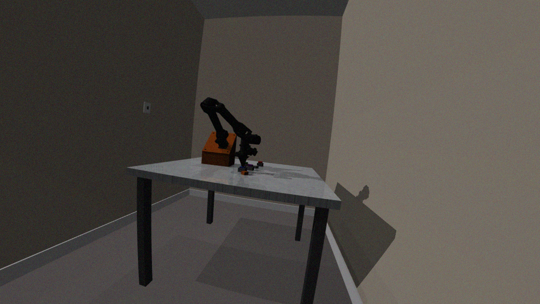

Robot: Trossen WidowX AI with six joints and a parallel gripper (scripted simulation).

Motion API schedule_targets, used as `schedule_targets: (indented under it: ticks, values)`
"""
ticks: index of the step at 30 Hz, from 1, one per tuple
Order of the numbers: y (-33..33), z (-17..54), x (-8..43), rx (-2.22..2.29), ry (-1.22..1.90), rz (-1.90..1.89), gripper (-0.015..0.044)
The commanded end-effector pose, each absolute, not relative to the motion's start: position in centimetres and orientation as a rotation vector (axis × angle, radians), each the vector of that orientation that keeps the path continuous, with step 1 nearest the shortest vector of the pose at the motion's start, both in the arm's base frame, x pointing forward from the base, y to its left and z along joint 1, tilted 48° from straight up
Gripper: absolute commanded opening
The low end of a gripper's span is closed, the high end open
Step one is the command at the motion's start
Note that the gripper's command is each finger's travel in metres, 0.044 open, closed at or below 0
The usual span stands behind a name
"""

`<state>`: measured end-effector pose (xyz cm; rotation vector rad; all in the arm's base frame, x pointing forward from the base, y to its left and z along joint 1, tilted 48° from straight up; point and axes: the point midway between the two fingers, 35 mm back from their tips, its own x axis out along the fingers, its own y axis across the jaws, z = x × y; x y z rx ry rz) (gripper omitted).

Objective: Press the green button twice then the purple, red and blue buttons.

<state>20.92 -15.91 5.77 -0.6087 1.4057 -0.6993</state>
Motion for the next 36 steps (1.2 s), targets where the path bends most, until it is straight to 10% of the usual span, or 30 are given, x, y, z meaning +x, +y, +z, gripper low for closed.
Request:
schedule_targets:
  ticks: [1,18,32,36]
  values:
    - [-15.9,5.5,20.8,-0.610,1.414,-0.691,0.0020]
    - [-13.4,7.7,20.7,-0.609,1.415,-0.690,0.0020]
    - [-0.1,-0.1,29.2,-0.543,1.434,-0.589,0.0387]
    - [4.8,-3.7,29.4,-0.546,1.442,-0.597,0.0400]
